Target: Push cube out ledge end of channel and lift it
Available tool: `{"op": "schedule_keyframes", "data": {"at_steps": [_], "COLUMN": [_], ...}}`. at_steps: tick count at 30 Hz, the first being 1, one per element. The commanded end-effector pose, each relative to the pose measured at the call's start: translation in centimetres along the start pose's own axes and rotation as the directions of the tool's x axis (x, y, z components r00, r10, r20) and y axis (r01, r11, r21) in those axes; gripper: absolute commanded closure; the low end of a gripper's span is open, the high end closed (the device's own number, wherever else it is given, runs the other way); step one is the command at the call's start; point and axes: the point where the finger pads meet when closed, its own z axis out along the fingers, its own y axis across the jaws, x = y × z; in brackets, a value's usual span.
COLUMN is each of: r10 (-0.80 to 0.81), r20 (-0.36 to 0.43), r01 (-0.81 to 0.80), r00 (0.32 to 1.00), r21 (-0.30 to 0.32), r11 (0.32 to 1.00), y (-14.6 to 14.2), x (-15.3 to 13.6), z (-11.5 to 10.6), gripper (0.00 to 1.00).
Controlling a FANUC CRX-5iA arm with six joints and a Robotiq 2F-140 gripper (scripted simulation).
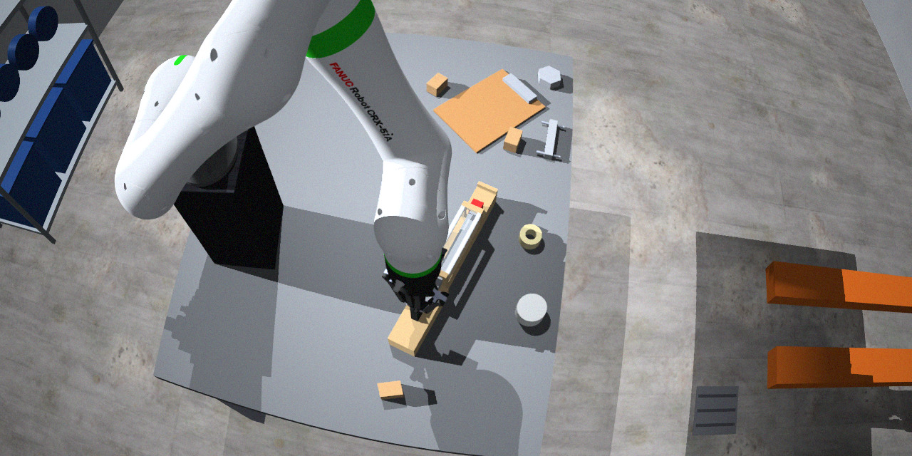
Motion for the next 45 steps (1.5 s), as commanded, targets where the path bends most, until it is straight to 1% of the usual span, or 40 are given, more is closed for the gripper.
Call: {"op": "schedule_keyframes", "data": {"at_steps": [1, 27, 29, 33, 35, 37, 45], "r10": [0.0, 0.0, 0.0, 0.0, 0.0, 0.0, 0.0], "r20": [0.0, 0.0, 0.0, 0.0, 0.0, 0.0, 0.0], "r01": [0.0, 0.0, 0.0, 0.0, 0.0, 0.0, 0.0], "r00": [1.0, 1.0, 1.0, 1.0, 1.0, 1.0, 1.0], "r21": [-0.001, -0.001, -0.001, -0.001, -0.001, -0.001, -0.001], "r11": [1.0, 1.0, 1.0, 1.0, 1.0, 1.0, 1.0], "y": [0.1, 0.1, 0.1, 0.1, 0.1, 0.1, 0.1], "x": [0.4, 2.5, 2.5, 2.5, 2.5, 2.5, 2.5], "z": [-0.1, -0.1, -0.9, -5.2, -6.7, -7.1, -7.1], "gripper": [0.9, 0.9, 0.9, 0.9, 0.9, 0.9, 0.9]}}
